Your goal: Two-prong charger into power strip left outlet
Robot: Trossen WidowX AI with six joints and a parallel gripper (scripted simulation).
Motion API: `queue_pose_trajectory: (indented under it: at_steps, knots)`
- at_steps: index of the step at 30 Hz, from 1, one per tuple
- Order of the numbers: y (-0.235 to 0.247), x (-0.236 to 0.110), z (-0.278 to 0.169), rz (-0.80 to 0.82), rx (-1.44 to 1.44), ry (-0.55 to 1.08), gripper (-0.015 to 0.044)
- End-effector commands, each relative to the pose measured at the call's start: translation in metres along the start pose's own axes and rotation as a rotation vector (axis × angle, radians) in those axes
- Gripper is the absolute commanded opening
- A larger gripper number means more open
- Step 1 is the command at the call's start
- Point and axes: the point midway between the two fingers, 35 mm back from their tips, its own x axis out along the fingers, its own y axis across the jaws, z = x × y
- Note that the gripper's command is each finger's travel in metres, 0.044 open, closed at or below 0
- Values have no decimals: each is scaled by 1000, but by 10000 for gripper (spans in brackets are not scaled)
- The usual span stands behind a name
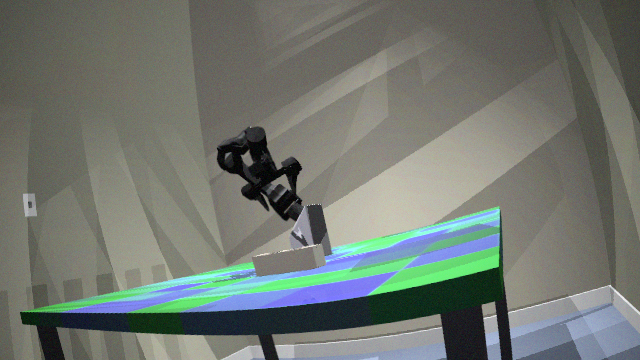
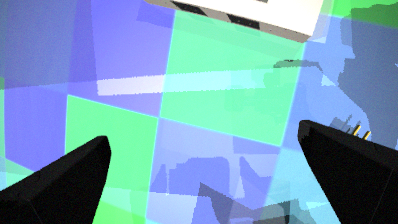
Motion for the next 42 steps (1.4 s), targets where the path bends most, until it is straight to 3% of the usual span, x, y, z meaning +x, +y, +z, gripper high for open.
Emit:
queue_pose_trajectory:
  at_steps: [1, 31, 42]
  knots:
    - [-18, 9, -7, -43, 66, 33, 440]
    - [-122, 54, -71, -322, 493, 242, 440]
    - [-134, 60, -83, -365, 550, 273, 440]
